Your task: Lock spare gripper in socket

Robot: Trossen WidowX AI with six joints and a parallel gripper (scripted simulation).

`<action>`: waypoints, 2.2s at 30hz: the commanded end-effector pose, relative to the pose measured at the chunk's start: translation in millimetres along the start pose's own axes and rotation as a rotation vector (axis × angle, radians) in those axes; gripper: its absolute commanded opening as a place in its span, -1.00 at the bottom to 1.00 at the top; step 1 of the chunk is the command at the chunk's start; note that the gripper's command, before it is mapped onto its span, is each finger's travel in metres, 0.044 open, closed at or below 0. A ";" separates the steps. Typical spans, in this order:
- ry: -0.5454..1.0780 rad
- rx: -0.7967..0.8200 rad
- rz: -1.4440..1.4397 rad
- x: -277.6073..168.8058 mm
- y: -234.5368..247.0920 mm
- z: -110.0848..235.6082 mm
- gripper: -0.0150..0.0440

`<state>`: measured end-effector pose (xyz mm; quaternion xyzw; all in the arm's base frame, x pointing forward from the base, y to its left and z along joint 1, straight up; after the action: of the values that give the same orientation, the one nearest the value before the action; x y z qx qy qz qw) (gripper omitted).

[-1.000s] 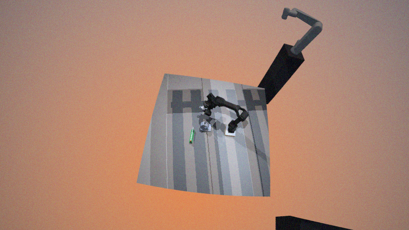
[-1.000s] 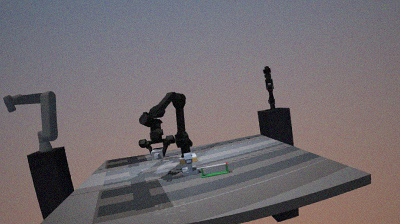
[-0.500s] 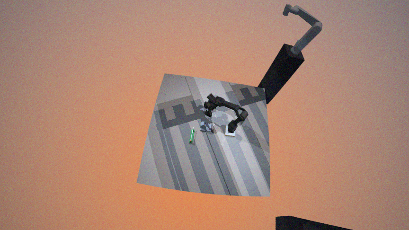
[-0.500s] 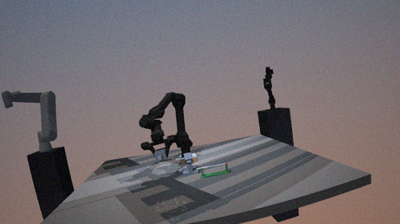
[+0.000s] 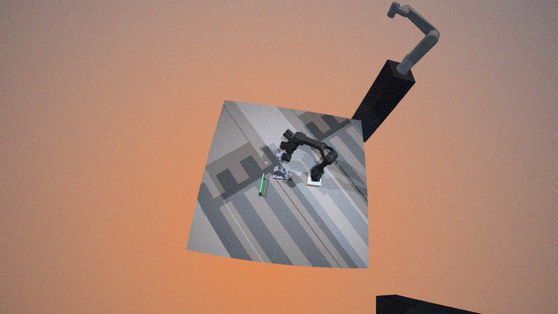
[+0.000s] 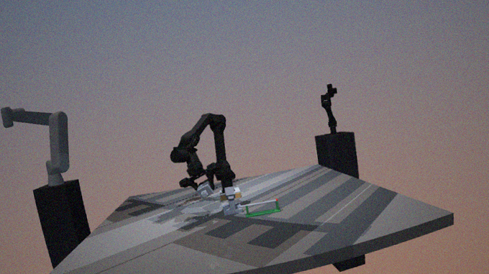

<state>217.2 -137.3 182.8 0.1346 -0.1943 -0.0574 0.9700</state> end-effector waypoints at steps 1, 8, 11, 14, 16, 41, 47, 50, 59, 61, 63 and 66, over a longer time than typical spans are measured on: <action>0.020 0.066 -0.064 -5.3 3.2 -0.5 -0.49; 0.064 0.172 -0.176 -14.1 8.5 -1.2 -0.49; 0.084 0.218 -0.227 -17.7 10.9 -1.1 -0.49; 0.104 0.263 -0.279 -21.0 13.3 -0.7 -0.49; 0.117 0.294 -0.317 -23.2 15.1 -0.3 -0.49; 0.294 0.674 -0.853 -40.5 36.0 14.3 -0.49; 0.317 0.721 -0.932 -41.3 38.2 17.3 -0.49; 0.317 0.721 -0.932 -41.3 38.2 17.3 -0.49; 0.350 0.734 -0.952 -37.8 35.3 9.9 -0.49; 0.365 0.740 -0.961 -36.2 33.8 6.7 -0.49; 0.371 0.742 -0.964 -35.5 33.1 5.4 -0.49; 0.383 0.747 -0.971 -32.4 31.1 1.7 -0.49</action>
<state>183.5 -100.8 182.1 0.5387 0.0546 -0.3910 0.7443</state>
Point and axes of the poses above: the point midway between the two fingers, 35 mm back from their tips, its own z axis back along the fingers, its own y axis across the jaws, x = y × z, the point moved 9 cm from there along z, back along the fingers, and after that the axes turned 10 degrees about z, right-handed, at the moved point
